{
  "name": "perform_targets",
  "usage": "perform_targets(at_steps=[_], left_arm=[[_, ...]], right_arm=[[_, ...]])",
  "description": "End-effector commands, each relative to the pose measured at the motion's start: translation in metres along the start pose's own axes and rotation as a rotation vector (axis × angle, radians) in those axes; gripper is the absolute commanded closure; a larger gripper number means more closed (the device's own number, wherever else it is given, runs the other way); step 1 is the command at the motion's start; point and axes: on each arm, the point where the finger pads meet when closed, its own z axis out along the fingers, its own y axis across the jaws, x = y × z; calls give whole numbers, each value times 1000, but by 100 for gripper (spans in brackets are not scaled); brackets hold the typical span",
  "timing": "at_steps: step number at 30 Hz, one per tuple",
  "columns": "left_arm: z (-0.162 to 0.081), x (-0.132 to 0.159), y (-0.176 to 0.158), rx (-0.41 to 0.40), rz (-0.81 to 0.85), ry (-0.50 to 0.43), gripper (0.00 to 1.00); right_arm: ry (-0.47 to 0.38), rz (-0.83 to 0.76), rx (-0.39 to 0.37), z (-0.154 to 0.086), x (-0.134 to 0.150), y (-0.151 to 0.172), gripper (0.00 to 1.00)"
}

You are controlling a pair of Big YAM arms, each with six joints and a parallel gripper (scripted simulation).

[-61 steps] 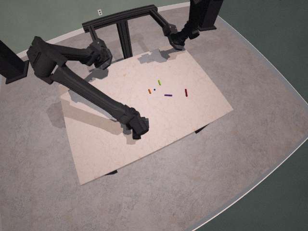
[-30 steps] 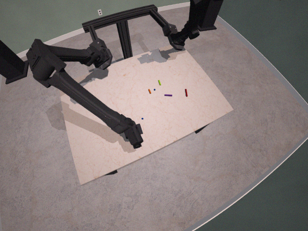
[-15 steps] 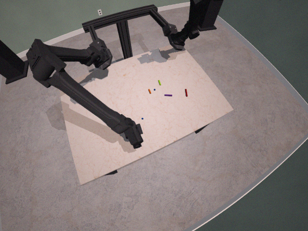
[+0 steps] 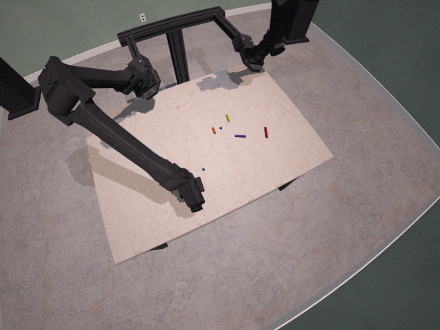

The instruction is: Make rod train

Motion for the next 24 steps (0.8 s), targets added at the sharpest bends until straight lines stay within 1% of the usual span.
perform_targets(at_steps=[1, 3, 5, 24], left_arm=[[-3, 0, 5, -12, -4, 7, 0], [-3, 0, 5, -12, -4, 7, 0], [-3, 0, 5, -12, -4, 7, 0], [-3, 0, 5, -12, -4, 7, 0]], right_arm=[[-5, 3, 3, 13, -11, -4, 77], [6, -3, 5, 14, -9, -4, 77], [-6, 3, 3, 16, -12, -4, 77], [-4, 2, 4, 43, -10, -4, 77]])
